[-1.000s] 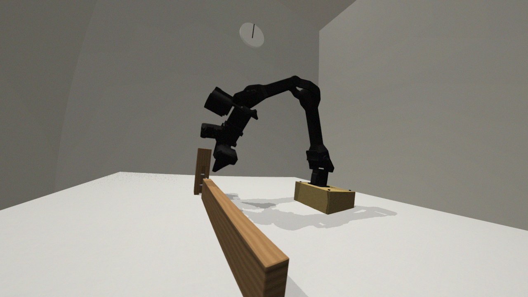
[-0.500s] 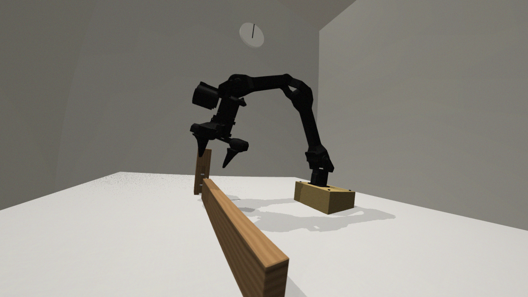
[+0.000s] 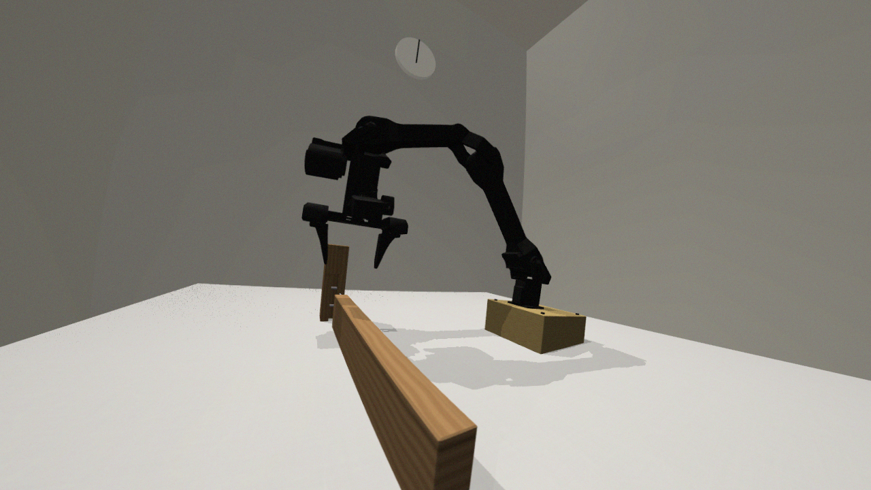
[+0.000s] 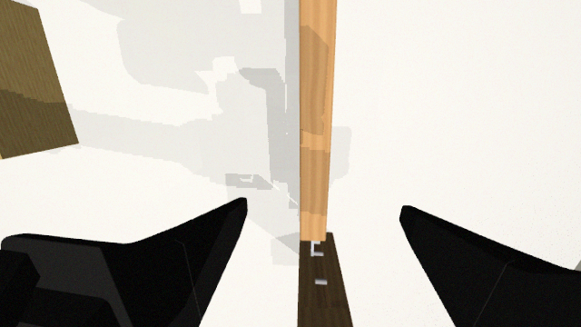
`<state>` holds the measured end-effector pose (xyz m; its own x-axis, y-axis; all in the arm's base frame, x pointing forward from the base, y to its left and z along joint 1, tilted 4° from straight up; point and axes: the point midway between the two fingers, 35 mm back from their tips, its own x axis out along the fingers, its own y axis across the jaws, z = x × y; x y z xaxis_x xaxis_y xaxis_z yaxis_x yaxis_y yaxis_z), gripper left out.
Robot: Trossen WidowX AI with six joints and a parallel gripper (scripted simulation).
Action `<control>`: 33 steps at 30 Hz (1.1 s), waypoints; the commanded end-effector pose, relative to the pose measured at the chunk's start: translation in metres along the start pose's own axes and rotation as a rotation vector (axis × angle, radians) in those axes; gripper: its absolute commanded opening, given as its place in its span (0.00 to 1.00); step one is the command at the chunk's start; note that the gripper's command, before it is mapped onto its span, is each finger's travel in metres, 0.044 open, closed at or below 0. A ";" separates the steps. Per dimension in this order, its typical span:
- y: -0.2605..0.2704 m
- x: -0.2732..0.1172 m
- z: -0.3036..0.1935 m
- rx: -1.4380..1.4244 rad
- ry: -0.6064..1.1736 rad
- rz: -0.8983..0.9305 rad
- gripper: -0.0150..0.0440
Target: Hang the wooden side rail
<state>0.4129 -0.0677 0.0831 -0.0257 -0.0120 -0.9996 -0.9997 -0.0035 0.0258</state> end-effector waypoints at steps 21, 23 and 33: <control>0.001 0.055 0.002 -0.033 -0.018 0.014 1.00; 0.000 0.059 0.002 -0.033 -0.018 0.014 1.00; 0.000 0.075 0.003 -0.033 -0.018 0.013 1.00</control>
<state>0.4133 -0.0670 0.0181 -0.0260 -0.0020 -0.9997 -0.9992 -0.0301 0.0261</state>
